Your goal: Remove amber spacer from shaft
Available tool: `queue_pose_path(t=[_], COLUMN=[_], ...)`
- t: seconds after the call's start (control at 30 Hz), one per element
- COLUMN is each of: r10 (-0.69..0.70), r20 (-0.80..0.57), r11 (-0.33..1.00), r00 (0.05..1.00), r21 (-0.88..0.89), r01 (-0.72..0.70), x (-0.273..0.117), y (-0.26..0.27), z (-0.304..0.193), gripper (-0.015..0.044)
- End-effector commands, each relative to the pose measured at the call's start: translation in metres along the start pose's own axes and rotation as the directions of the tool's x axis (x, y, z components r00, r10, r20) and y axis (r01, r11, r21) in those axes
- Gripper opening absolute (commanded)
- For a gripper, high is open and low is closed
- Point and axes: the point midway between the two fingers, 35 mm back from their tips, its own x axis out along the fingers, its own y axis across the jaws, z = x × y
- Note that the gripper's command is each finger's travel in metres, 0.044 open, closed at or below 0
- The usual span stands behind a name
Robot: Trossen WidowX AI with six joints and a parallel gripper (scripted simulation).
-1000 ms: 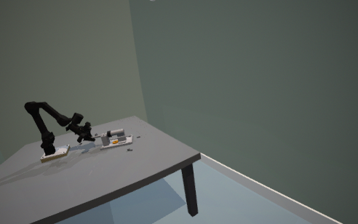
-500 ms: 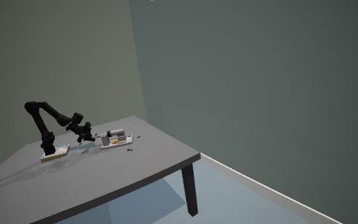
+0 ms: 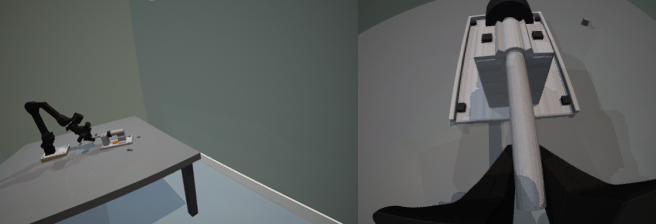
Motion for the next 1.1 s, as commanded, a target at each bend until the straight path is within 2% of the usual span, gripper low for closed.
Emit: queue_pose_path(t=[0.0, 1.07], r10=[-0.002, -0.002], r20=[0.02, 0.019], r11=[1.0, 1.0], r00=[1.0, 1.0], r21=[0.001, 0.001], r01=[0.002, 0.002], x=[0.0005, -0.0005], y=[-0.0007, -0.0006], z=[0.0062, 0.0039], gripper=[0.0, 0.0])
